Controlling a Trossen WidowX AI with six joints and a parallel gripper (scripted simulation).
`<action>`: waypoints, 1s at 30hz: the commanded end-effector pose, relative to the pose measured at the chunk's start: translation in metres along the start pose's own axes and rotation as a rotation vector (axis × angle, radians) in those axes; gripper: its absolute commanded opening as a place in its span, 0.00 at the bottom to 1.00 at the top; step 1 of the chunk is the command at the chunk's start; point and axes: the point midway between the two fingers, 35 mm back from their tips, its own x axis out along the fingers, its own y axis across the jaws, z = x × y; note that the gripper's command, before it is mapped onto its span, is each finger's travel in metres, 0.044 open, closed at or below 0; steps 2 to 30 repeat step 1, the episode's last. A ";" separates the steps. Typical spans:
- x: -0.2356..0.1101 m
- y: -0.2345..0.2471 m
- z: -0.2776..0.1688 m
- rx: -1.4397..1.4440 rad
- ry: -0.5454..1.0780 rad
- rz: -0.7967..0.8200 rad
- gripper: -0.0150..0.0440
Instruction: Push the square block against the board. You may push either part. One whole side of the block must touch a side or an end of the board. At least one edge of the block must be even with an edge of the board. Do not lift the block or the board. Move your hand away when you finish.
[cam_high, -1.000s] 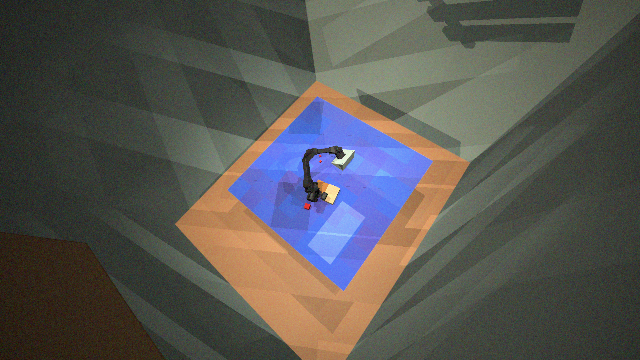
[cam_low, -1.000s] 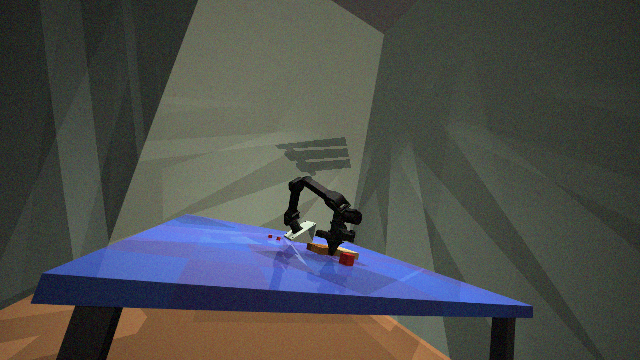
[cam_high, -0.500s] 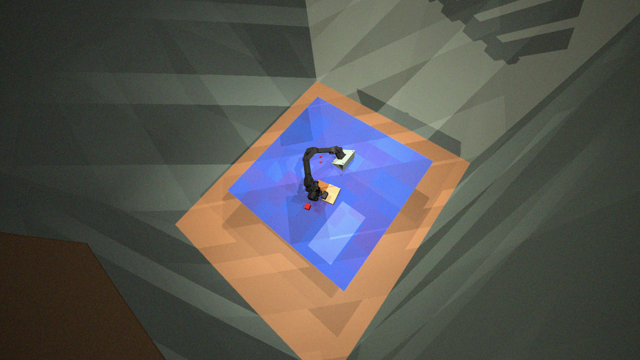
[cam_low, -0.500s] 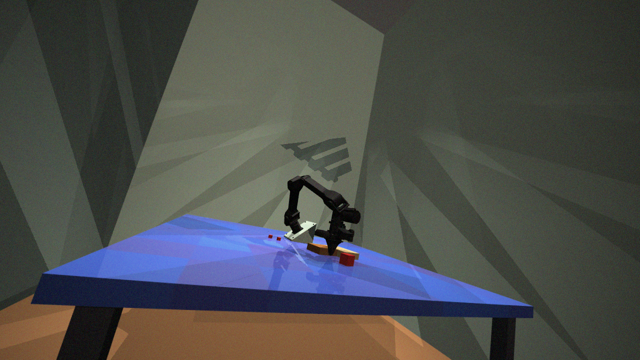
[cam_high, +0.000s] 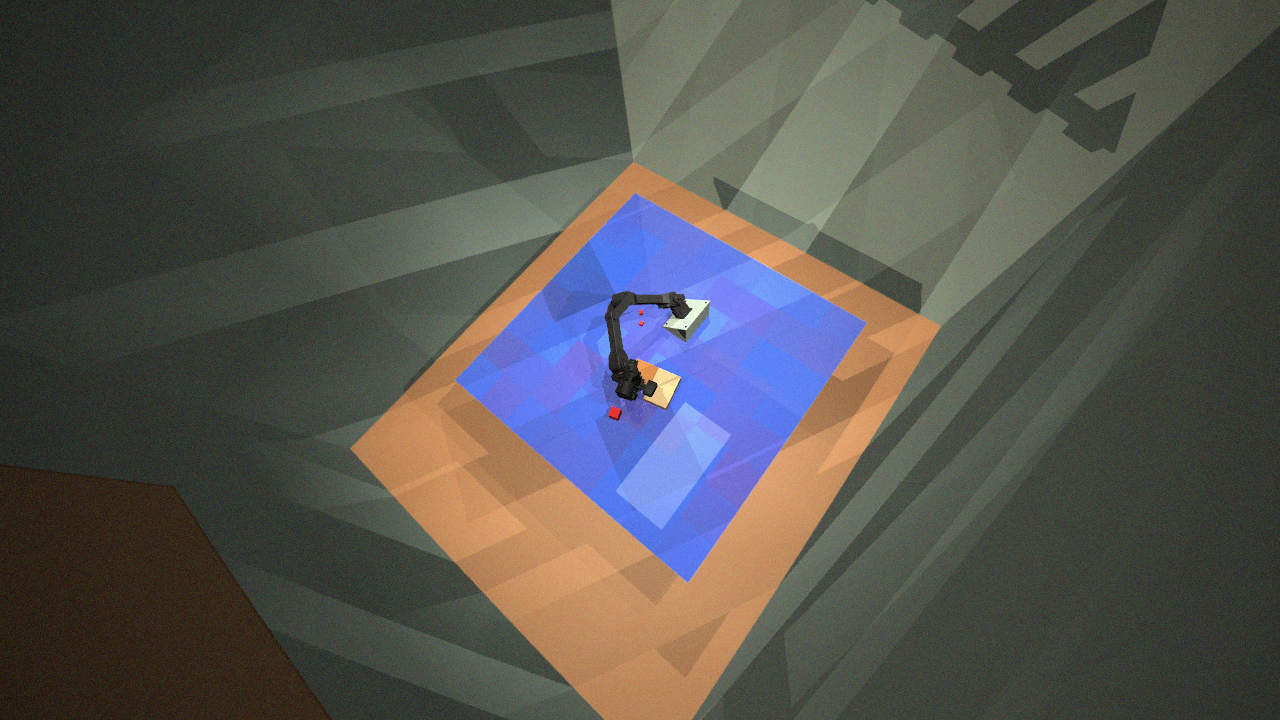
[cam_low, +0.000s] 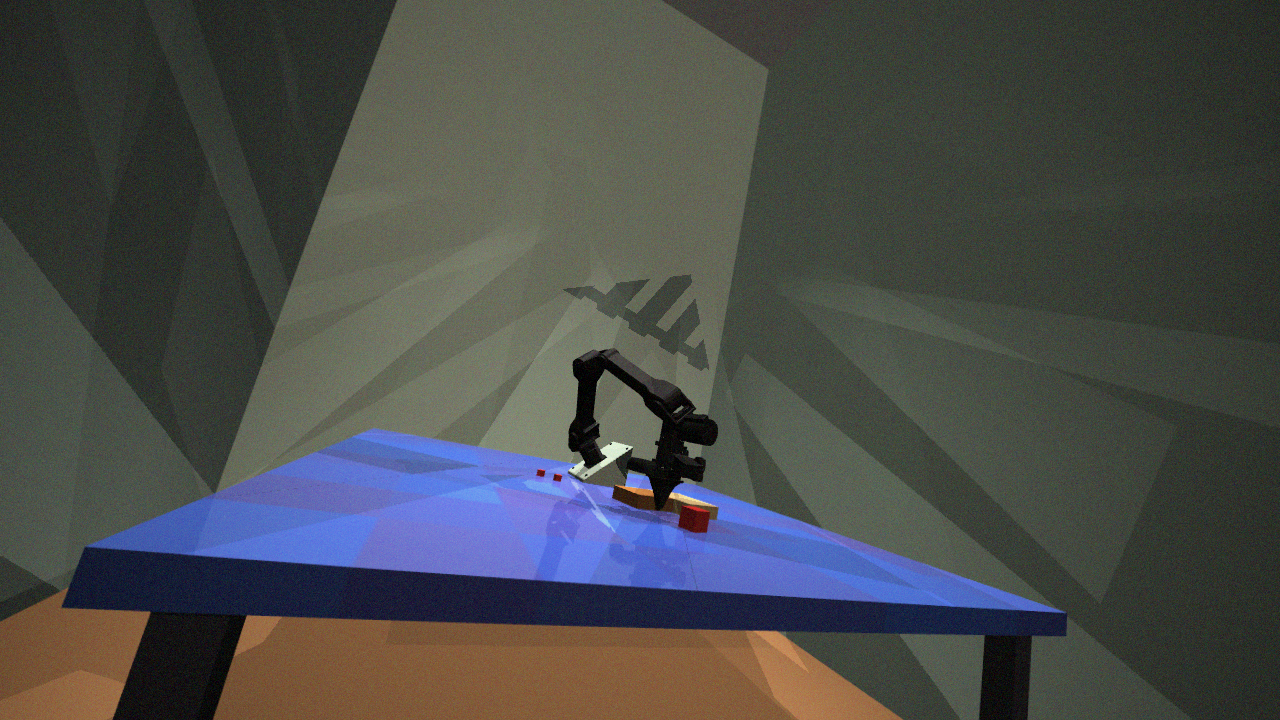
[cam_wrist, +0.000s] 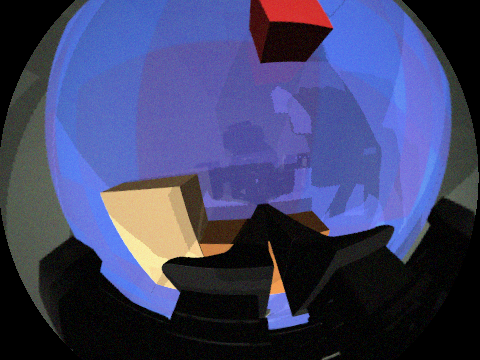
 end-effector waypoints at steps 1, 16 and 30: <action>0.001 0.000 0.004 -0.002 0.003 -0.003 0.25; 0.001 0.000 0.004 -0.002 0.003 -0.003 0.25; 0.001 0.000 0.004 -0.002 0.003 -0.003 0.25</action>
